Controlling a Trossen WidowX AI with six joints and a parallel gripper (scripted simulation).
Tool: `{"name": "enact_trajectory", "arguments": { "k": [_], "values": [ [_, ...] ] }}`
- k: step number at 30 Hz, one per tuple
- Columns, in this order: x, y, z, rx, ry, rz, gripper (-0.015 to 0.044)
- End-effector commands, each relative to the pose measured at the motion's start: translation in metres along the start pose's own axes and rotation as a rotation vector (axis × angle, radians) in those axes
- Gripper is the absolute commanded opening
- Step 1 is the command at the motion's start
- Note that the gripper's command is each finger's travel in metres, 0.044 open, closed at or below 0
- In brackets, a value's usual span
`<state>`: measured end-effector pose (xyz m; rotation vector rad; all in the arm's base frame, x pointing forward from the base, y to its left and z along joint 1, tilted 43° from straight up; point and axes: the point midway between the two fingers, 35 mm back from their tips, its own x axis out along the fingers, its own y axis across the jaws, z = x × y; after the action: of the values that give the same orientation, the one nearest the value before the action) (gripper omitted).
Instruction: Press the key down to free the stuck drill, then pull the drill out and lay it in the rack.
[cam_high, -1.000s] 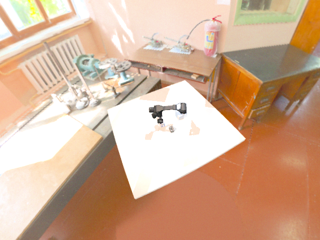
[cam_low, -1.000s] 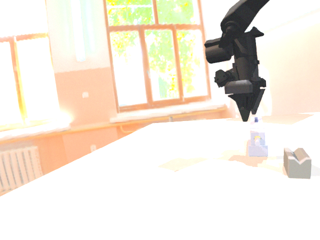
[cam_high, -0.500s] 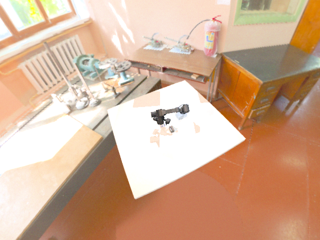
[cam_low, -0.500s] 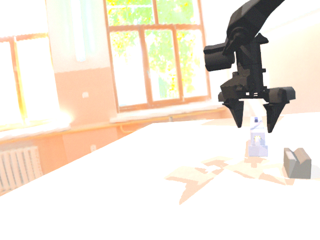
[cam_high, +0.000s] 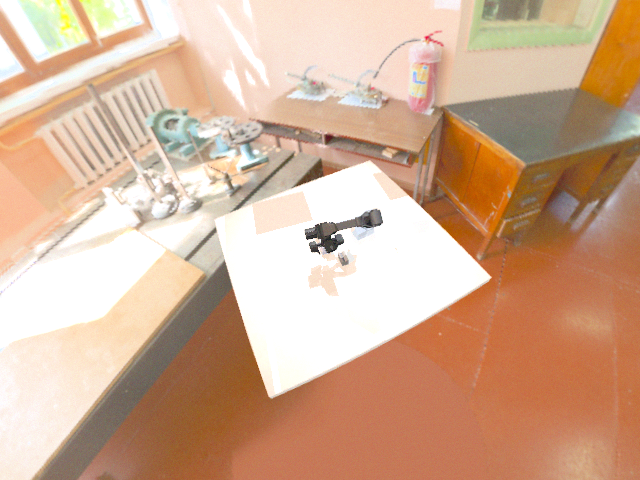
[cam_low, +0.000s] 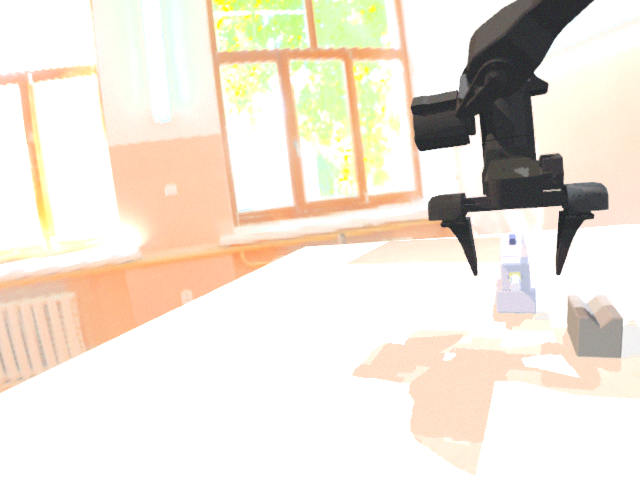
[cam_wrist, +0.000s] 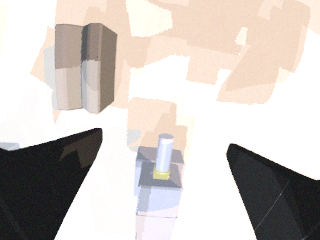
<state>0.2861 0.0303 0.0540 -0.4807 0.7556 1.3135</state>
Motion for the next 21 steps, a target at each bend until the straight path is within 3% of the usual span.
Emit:
{"name": "enact_trajectory", "arguments": {
  "k": [1, 21],
  "values": [
    [0.0, 0.0, 0.001, -0.016, -0.004, -0.002, 0.044],
    [0.021, -0.002, -0.005, -0.016, -0.003, -0.002, 0.044]
  ]
}}
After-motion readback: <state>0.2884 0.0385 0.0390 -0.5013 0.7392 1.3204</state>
